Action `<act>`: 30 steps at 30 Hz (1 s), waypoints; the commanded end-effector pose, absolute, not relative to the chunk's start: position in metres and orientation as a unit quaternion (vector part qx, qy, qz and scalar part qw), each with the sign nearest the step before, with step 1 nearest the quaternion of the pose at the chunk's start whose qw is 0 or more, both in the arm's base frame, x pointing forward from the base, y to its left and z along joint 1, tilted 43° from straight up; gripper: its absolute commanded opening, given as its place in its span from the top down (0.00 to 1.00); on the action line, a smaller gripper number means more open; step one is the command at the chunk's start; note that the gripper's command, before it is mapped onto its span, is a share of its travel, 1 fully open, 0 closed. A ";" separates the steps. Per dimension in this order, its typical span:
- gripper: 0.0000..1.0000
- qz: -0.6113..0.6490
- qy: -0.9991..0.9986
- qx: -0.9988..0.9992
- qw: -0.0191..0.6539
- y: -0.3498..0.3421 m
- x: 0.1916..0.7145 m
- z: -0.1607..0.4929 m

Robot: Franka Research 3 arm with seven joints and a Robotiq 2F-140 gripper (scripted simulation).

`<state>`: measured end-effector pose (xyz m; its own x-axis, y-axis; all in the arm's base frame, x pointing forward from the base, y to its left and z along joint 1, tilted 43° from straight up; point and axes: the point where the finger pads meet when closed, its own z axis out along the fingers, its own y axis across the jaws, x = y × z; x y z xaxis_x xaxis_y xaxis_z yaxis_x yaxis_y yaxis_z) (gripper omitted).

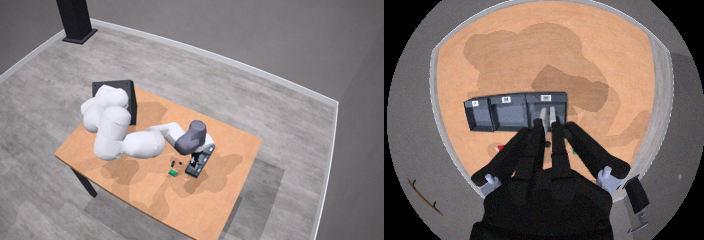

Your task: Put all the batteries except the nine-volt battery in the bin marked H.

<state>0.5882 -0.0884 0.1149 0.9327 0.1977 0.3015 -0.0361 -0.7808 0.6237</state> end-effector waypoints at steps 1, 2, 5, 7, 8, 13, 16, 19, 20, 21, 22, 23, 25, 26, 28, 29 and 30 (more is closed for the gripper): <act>0.95 0.175 0.046 0.928 0.326 -0.086 0.586 0.117; 0.95 0.175 0.046 0.928 0.326 -0.085 0.585 0.118; 0.95 0.175 0.046 0.928 0.326 -0.079 0.582 0.124; 0.95 0.175 0.046 0.928 0.326 -0.075 0.579 0.130; 0.95 0.175 0.046 0.928 0.326 -0.072 0.578 0.133; 0.95 0.175 0.046 0.928 0.326 -0.070 0.576 0.136; 0.95 0.175 0.046 0.928 0.326 -0.070 0.576 0.136; 0.95 0.175 0.046 0.928 0.326 -0.066 0.577 0.133; 0.95 0.175 0.046 0.928 0.326 -0.062 0.578 0.131; 0.95 0.175 0.046 0.928 0.326 -0.058 0.578 0.128; 0.95 0.175 0.046 0.928 0.326 -0.054 0.579 0.125; 0.95 0.175 0.046 0.928 0.326 -0.050 0.580 0.122; 0.95 0.175 0.046 0.928 0.326 -0.042 0.582 0.116; 0.95 0.175 0.046 0.928 0.326 -0.038 0.582 0.113; 0.95 0.175 0.046 0.928 0.326 -0.029 0.584 0.108; 0.95 0.175 0.046 0.928 0.326 -0.025 0.585 0.105; 0.95 0.175 0.046 0.928 0.326 -0.021 0.586 0.102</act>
